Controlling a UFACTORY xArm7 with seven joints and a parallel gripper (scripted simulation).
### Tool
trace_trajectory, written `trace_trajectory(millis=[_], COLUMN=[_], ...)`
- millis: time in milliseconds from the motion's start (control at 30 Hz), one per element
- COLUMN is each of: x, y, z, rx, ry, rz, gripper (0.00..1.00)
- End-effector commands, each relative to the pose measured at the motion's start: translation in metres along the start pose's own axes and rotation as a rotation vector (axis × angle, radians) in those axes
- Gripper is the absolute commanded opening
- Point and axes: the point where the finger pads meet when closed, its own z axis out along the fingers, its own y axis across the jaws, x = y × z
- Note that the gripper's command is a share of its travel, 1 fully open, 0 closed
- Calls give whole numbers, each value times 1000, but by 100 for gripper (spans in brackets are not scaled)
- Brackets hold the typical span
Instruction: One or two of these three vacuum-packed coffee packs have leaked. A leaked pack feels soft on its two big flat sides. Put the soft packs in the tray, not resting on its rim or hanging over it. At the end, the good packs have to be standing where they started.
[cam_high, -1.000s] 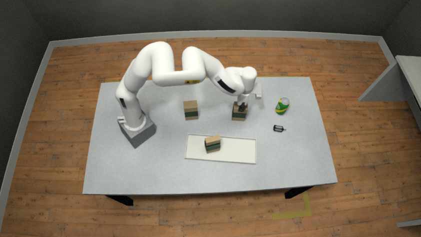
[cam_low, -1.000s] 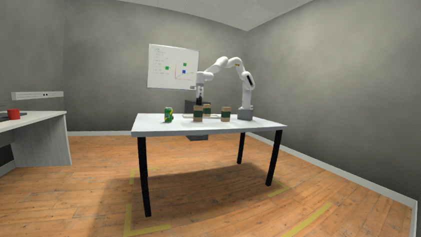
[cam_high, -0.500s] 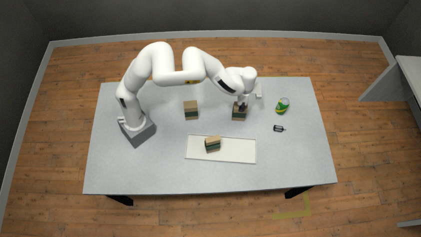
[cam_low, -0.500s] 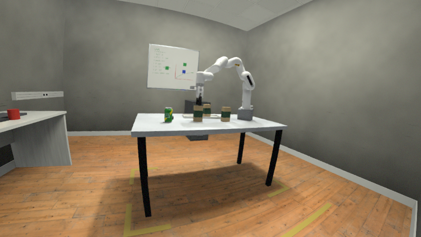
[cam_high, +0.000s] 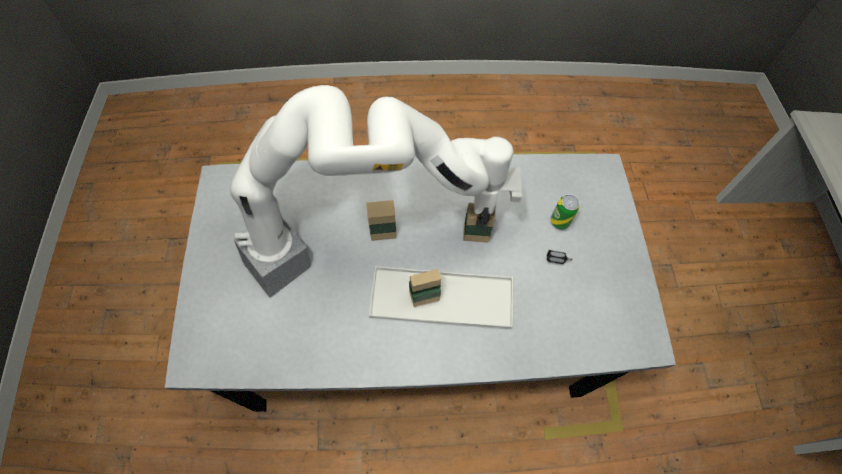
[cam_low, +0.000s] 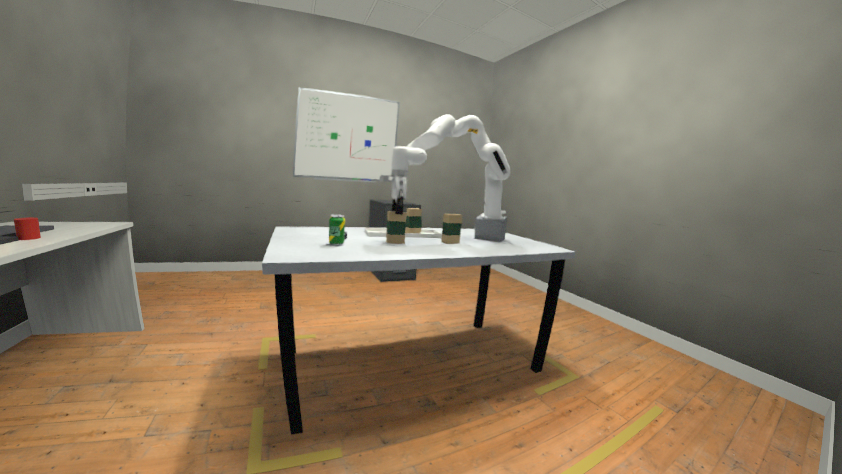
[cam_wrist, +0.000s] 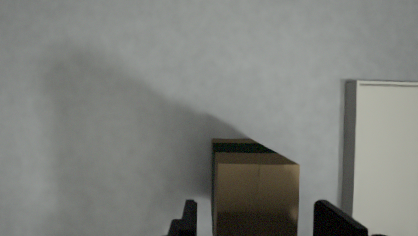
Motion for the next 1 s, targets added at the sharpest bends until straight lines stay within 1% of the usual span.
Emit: trace_trajectory(millis=[0, 100, 167, 500, 967], x=[2, 2, 2, 2, 2], y=[0, 0, 0, 0, 0], z=[8, 15, 15, 32, 34], rx=[1, 1, 1, 1, 1], ry=[5, 5, 5, 5, 5], rz=[0, 0, 0, 0, 0], gripper=[86, 86, 86, 86, 86])
